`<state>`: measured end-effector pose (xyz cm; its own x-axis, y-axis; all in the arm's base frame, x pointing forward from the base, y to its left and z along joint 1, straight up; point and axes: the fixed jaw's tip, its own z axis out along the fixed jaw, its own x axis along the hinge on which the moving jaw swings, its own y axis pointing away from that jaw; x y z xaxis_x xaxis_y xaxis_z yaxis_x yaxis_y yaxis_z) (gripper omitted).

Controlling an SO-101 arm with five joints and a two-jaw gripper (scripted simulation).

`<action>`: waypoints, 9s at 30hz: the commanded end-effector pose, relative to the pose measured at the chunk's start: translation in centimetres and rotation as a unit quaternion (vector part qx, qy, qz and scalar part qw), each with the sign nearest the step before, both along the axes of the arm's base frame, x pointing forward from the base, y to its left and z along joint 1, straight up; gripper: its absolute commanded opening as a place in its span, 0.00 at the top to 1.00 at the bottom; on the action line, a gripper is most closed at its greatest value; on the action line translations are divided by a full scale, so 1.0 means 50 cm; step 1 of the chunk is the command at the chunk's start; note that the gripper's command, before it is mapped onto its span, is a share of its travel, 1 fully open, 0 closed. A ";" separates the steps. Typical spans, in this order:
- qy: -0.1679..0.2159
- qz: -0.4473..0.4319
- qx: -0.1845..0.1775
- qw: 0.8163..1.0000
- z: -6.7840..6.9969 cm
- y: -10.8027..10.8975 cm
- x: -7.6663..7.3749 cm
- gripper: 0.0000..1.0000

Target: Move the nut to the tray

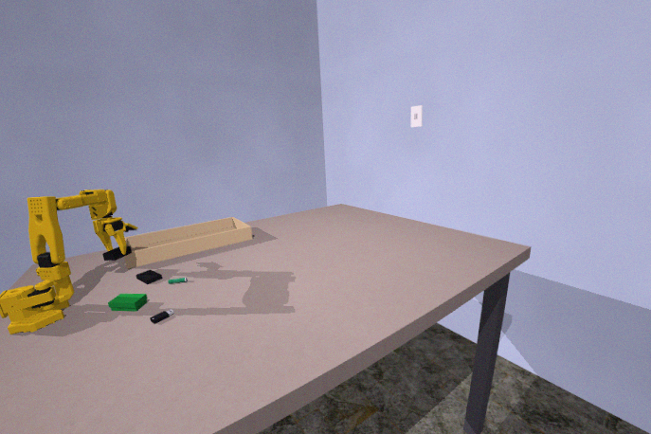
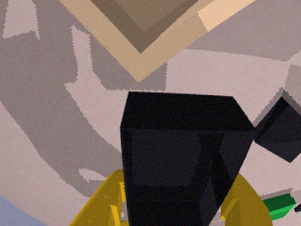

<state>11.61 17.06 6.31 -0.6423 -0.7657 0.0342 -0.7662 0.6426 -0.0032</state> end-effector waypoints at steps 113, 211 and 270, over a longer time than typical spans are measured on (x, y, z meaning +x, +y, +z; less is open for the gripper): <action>-0.010 0.000 0.014 1.000 0.016 -0.128 0.011 0.80; -0.010 0.000 0.014 1.000 -0.100 -0.130 0.008 0.80; -0.010 0.000 0.014 1.000 -0.100 -0.130 0.008 0.77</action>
<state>11.74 10.52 1.24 -0.6434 -0.7653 0.0173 -0.7654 0.6435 0.0022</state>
